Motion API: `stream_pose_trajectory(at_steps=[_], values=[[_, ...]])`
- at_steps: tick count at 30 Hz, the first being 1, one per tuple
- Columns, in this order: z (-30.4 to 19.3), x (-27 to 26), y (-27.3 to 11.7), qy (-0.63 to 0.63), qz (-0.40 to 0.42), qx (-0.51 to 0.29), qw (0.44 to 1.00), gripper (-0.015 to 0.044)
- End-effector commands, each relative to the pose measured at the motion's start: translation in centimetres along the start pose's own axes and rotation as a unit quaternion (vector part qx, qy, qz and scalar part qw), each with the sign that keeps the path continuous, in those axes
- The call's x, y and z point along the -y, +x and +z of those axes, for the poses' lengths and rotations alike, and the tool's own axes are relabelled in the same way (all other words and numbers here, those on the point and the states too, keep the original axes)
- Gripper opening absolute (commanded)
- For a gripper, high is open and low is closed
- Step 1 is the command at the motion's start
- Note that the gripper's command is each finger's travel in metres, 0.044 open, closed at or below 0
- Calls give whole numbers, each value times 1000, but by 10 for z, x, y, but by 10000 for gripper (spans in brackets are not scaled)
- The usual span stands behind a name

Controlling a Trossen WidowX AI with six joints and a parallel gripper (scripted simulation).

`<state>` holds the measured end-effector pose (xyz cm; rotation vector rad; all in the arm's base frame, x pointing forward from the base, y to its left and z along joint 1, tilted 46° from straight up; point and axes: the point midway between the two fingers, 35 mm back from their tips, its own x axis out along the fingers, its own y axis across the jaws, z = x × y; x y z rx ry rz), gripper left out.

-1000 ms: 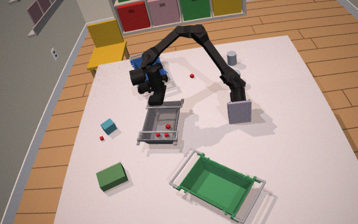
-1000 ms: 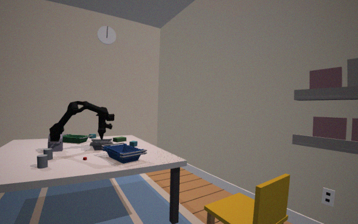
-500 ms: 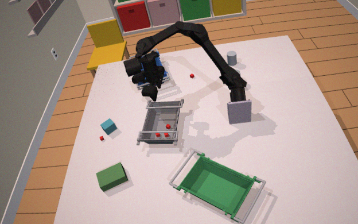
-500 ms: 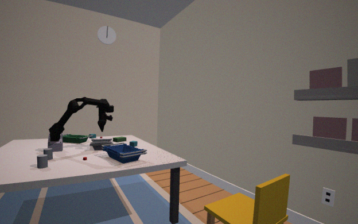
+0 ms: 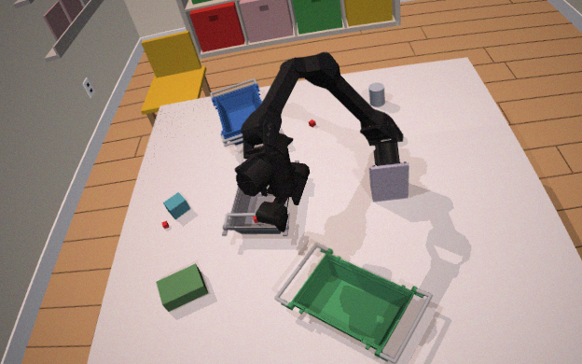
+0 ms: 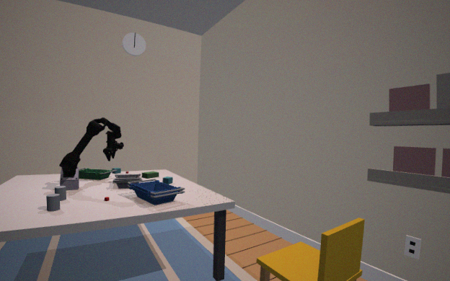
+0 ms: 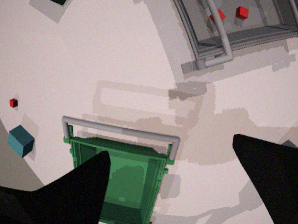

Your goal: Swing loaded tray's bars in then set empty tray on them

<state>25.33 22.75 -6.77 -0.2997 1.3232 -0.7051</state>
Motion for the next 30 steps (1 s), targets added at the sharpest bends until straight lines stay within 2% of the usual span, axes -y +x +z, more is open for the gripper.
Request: stream_pose_trajectory(at_steps=[1, 8, 10, 20, 30], values=[[-64, -24, 17, 32, -12, -7, 999, 440], [-181, -39, 62, 105, -40, 4, 994, 440], [-201, -37, 73, 120, -47, 9, 992, 440], [-204, -37, 81, 123, -48, 10, 991, 440], [-203, -32, 139, 123, -48, 10, 991, 440]])
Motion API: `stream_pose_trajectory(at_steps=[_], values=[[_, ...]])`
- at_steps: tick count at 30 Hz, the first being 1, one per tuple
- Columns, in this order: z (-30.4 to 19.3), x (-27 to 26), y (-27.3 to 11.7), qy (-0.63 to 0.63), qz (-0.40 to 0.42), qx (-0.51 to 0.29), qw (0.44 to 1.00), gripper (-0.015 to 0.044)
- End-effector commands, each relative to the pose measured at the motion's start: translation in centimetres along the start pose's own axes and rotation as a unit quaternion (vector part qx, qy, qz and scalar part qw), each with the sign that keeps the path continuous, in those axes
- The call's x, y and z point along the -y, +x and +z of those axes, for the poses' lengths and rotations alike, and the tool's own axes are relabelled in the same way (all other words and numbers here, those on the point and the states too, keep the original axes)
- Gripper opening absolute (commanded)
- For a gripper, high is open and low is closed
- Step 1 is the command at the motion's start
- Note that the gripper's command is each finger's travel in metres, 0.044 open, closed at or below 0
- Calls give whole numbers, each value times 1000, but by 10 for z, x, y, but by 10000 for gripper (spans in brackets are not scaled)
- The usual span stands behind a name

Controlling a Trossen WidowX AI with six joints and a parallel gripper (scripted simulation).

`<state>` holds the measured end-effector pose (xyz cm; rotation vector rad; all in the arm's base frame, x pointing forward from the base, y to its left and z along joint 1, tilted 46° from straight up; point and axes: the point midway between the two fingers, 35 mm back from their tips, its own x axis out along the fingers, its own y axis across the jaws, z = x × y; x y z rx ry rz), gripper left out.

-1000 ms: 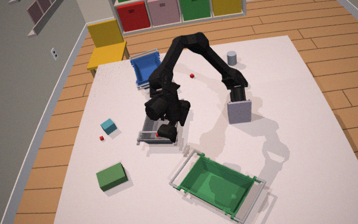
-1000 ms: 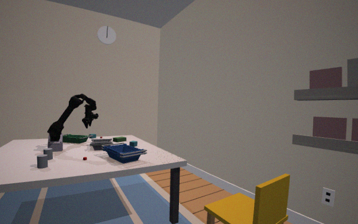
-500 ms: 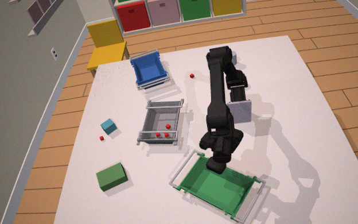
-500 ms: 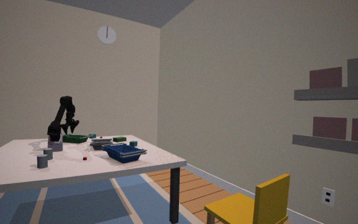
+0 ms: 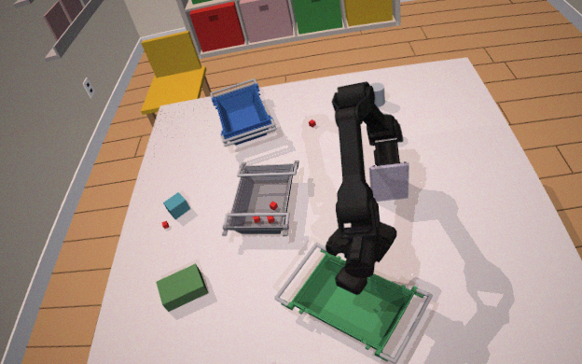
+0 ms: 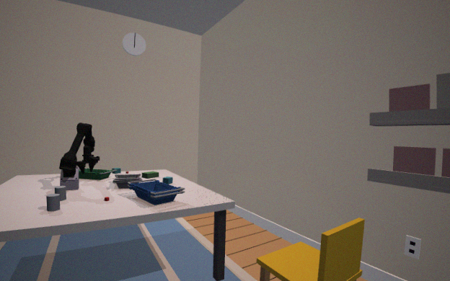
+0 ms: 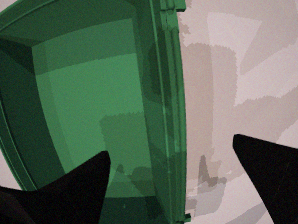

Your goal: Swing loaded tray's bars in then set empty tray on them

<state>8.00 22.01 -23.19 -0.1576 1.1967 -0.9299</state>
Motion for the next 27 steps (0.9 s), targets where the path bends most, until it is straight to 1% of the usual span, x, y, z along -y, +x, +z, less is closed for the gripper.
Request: stream_pose_trajectory(at_steps=[1, 4, 9, 22, 27], values=[[2, 4, 26, -3, -5, 3, 1000, 440], [3, 5, 40, -2, -5, 4, 1000, 440], [3, 5, 41, -2, -5, 4, 1000, 440], [3, 5, 41, -2, -5, 4, 1000, 249], [3, 5, 41, -2, -5, 4, 1000, 216]])
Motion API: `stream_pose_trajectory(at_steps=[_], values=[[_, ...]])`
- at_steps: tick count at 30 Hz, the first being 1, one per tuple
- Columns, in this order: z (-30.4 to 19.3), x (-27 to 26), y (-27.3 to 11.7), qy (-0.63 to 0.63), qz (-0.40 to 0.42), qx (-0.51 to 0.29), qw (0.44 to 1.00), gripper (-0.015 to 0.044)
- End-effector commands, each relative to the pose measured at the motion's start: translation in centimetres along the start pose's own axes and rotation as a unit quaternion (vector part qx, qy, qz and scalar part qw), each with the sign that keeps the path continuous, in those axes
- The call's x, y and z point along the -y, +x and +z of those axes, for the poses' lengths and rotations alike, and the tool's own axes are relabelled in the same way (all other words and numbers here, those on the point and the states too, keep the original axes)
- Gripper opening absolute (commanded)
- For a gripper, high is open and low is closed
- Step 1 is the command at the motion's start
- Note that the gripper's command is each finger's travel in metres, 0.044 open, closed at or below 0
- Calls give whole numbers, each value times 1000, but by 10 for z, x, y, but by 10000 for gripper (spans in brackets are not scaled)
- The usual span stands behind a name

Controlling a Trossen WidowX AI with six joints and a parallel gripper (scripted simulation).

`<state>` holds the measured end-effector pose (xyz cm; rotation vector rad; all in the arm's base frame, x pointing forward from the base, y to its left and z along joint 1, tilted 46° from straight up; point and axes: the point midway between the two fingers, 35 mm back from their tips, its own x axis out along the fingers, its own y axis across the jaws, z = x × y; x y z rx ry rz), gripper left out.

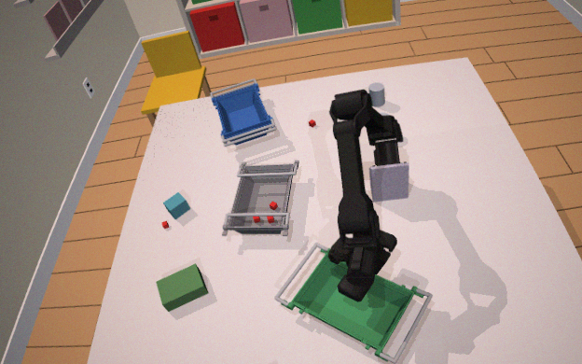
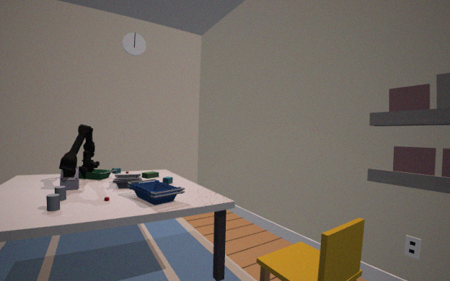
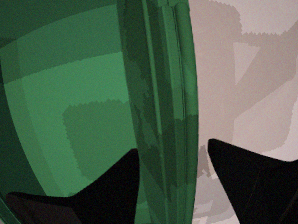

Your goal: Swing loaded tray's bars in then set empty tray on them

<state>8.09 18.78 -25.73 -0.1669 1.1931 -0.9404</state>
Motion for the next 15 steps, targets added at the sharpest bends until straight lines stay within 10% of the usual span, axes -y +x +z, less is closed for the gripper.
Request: stream_pose_trajectory(at_steps=[1, 15], values=[[1, 0, 1, -3, 1, 2, 1000, 209], [1, 0, 1, -3, 1, 2, 1000, 116]])
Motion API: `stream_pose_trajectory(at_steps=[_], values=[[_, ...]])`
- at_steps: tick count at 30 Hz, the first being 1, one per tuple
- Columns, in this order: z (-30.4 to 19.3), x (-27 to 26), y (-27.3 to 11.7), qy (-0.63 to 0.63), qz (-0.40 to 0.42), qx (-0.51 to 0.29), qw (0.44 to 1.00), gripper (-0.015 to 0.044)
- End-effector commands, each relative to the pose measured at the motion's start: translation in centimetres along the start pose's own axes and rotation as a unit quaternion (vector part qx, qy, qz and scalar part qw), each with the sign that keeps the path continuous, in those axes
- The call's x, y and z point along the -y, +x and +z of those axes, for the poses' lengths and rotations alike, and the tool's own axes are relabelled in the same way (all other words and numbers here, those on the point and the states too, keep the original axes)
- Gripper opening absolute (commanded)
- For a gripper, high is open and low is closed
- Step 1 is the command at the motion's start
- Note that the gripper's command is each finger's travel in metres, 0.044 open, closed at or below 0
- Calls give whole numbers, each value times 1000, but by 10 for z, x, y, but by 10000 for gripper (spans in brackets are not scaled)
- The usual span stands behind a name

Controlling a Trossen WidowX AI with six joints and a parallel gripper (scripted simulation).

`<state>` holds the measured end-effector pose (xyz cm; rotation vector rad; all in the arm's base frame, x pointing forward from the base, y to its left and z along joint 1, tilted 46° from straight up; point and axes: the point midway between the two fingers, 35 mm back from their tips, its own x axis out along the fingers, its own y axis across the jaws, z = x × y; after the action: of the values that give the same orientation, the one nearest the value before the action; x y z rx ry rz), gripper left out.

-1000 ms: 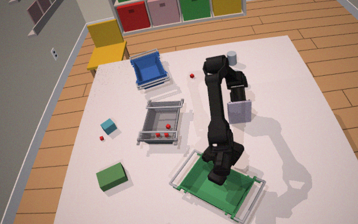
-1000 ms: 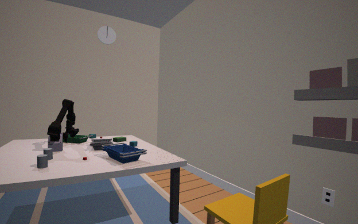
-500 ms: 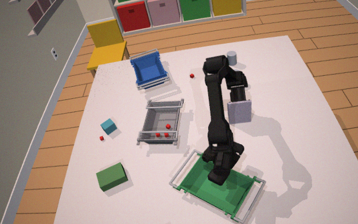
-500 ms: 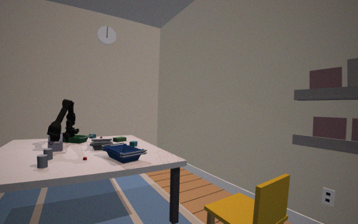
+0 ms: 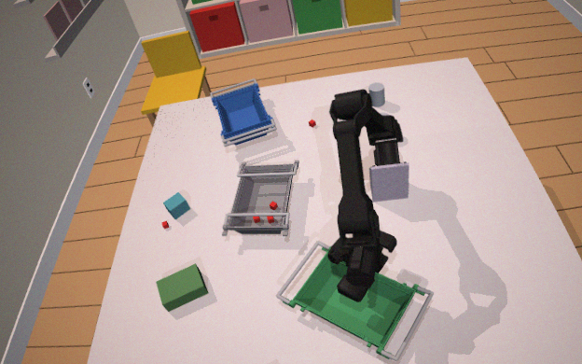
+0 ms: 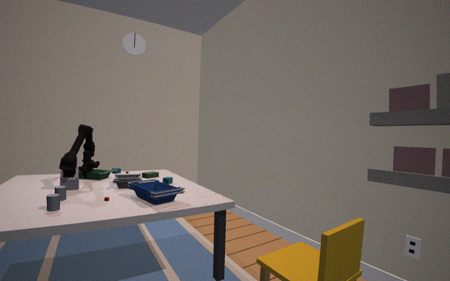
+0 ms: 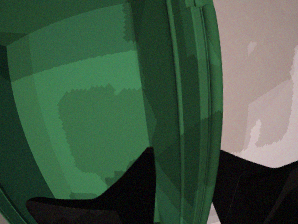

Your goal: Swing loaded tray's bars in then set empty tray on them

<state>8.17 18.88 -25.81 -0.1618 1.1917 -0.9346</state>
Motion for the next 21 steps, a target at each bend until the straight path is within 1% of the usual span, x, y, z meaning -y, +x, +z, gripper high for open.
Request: stream_pose_trajectory(at_steps=[1, 13, 17, 21], values=[[1, 1, 1, -3, -3, 1, 1000, 109], [1, 1, -1, -3, -3, 1, 1000, 29], [0, -1, -19, -3, -2, 1, 1000, 3], [0, -1, -50, -4, -2, 1, 1000, 0]])
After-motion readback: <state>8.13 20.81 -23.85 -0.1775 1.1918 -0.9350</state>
